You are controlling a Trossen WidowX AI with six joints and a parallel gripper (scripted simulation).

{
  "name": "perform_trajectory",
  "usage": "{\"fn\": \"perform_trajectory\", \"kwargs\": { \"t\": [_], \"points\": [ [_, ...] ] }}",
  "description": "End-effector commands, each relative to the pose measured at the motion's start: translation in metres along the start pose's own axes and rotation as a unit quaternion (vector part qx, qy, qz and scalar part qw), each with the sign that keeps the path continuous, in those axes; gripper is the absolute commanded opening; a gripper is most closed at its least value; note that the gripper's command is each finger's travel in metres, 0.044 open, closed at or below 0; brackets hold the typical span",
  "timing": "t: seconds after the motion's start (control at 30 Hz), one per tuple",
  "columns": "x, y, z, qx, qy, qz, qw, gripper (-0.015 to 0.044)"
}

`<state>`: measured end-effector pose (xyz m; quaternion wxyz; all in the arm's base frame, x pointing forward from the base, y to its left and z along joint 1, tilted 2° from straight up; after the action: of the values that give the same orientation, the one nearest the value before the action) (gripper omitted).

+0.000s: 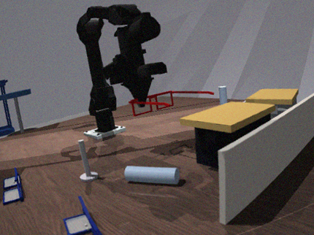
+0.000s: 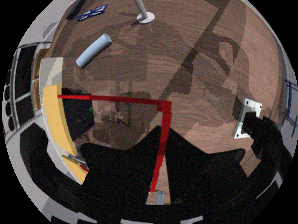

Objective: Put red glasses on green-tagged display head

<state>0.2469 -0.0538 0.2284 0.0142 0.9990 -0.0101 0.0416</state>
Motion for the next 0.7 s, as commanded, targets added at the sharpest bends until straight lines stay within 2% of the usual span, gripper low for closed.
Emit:
{"fn": "perform_trajectory", "kwargs": {
  "t": [0.0, 0.67],
  "points": [
    [0.005, 0.000, 0.005, -0.001, -0.024, 0.000, 1.000, 0.0000],
    [0.002, -0.001, 0.026, -0.004, -0.009, 0.000, 1.000, 0.0000]
  ]
}}
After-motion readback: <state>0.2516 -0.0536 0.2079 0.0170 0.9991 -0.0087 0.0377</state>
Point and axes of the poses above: the point midway between the two fingers, 35 mm back from their tips, its own z axis out along the fingers, its own x axis across the jaws, y = z × x, the point moved 10 cm from there along -z, back along the fingers, and after that the axes turned 9 degrees about -z, right-handed, at the moved point
